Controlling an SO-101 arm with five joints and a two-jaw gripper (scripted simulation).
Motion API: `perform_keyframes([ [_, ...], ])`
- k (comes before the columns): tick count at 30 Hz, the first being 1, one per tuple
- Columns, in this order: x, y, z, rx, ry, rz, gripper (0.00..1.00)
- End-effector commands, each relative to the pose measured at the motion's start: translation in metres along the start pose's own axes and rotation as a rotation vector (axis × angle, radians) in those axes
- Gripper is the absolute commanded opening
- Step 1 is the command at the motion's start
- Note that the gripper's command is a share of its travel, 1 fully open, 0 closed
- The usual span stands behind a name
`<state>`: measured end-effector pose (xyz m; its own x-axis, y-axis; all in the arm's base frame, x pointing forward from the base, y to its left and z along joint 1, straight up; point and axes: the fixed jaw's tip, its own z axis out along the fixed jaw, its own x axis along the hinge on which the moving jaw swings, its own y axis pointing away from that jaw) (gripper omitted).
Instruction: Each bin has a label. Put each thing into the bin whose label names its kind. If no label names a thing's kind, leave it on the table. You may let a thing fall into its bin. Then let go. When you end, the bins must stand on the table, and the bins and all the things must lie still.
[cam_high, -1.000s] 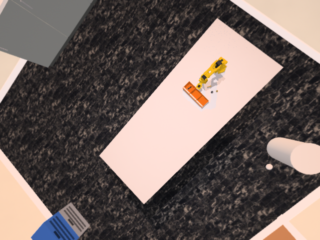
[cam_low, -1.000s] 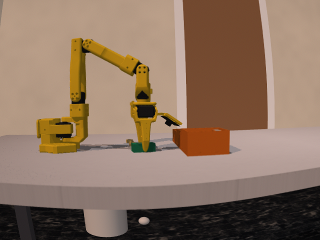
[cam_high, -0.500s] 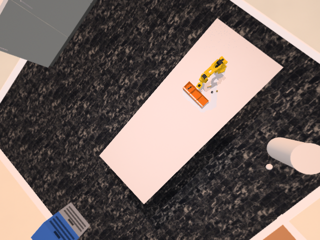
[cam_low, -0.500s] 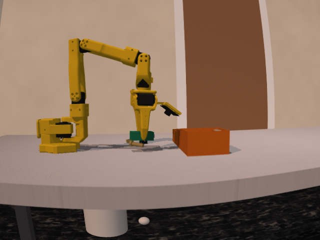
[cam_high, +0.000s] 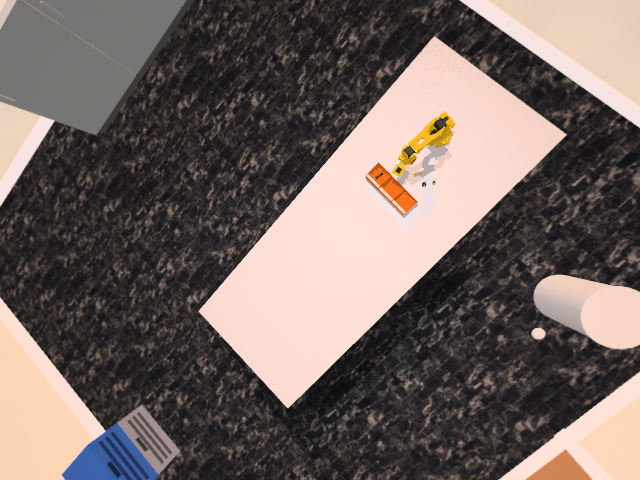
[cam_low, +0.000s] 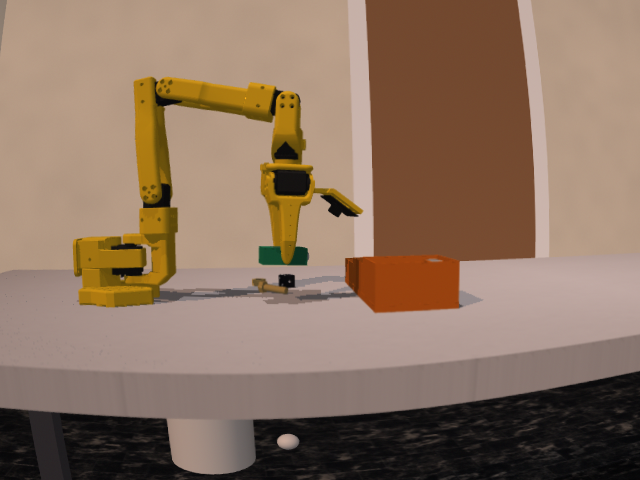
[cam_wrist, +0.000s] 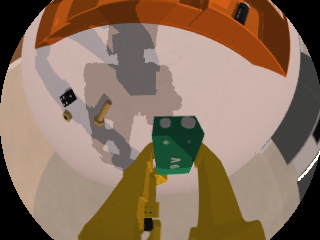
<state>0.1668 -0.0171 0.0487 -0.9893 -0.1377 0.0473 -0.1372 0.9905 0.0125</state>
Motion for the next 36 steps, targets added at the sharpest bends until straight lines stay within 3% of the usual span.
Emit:
perform_keyframes([
  [1,-0.007,-0.004,-0.012,0.018,-0.065,0.004,0.00],
  [21,-0.031,-0.016,-0.027,0.030,-0.117,0.091,0.00],
  [36,-0.034,-0.018,-0.030,0.031,-0.126,0.105,0.00],
])
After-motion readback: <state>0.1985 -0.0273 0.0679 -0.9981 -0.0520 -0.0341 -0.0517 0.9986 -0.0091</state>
